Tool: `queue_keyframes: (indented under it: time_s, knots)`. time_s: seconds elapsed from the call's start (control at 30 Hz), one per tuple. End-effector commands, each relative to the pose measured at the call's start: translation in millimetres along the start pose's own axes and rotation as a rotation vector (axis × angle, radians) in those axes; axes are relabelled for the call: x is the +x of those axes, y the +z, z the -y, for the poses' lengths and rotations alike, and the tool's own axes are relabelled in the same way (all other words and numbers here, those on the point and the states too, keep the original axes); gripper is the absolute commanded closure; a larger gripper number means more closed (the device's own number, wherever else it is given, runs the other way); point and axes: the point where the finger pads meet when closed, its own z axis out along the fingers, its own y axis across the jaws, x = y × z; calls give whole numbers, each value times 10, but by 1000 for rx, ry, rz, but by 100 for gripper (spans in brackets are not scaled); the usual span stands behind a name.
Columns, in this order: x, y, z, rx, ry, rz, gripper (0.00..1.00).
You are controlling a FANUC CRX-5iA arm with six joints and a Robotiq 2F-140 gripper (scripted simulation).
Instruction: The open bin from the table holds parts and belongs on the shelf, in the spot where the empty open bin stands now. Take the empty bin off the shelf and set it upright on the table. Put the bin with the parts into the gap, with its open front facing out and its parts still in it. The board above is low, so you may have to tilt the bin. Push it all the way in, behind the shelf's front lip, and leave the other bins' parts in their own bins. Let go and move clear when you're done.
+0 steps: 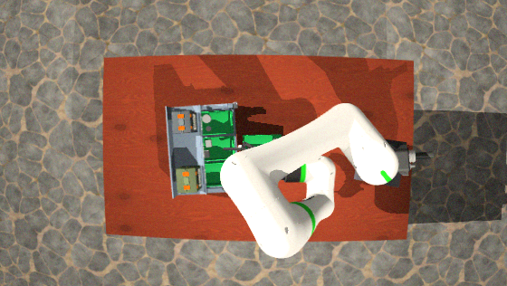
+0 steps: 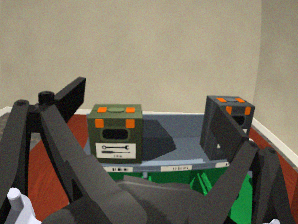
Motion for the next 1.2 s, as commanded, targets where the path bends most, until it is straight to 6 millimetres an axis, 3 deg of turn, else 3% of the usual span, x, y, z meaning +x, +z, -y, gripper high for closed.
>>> queue_keyframes:
  time_s: [0.0, 1.17]
  knots:
    - [21, 9, 3, -2, 0, -5, 0]
    - [391, 191, 51, -40, -5, -102, 0]
